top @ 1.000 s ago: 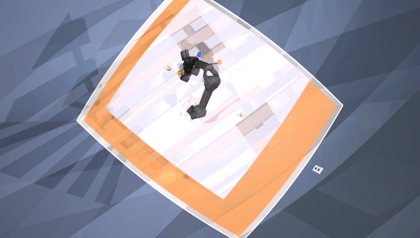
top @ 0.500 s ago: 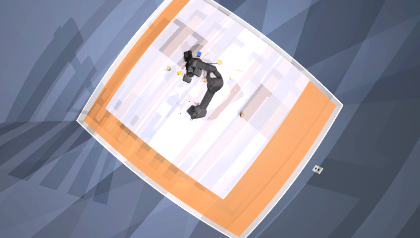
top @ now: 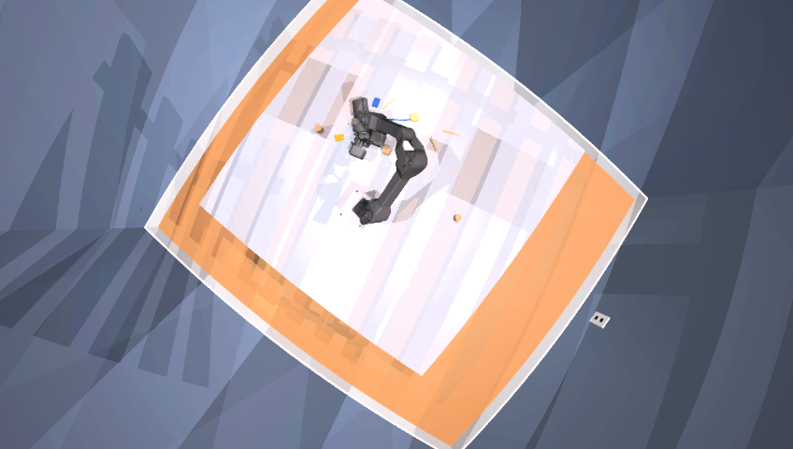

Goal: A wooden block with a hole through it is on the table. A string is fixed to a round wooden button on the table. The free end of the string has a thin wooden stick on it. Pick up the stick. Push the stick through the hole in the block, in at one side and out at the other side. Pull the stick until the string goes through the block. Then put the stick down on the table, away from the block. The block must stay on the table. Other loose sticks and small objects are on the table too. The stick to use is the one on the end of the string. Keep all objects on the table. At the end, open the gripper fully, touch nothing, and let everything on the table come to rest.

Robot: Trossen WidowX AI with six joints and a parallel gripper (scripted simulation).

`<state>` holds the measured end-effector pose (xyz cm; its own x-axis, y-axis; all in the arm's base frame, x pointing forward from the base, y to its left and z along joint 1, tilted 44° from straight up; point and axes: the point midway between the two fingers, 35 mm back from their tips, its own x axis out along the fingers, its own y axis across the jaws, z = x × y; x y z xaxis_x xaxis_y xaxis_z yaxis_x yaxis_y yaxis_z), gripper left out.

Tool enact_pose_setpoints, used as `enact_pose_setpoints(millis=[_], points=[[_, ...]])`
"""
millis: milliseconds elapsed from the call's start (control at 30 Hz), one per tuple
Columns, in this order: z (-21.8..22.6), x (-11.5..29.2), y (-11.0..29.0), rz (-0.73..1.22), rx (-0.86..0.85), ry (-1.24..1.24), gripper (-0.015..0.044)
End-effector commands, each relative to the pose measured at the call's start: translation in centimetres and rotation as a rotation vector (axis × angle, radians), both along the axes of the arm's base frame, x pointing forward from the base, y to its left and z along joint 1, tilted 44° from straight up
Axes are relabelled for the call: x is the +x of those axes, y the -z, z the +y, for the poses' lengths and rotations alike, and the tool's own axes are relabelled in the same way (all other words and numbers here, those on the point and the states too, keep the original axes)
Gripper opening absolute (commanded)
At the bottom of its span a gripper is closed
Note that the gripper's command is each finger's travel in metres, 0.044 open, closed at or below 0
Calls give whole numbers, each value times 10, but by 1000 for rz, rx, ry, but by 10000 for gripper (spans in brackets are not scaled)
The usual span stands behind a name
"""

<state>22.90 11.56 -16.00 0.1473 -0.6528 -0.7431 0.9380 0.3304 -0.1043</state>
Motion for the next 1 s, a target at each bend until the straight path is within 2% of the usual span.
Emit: enact_pose_setpoints(millis=[0,967], points=[[-5,1,-4,0,-3,-4,0],[-28,10,-27,1,-3,-3,0]])
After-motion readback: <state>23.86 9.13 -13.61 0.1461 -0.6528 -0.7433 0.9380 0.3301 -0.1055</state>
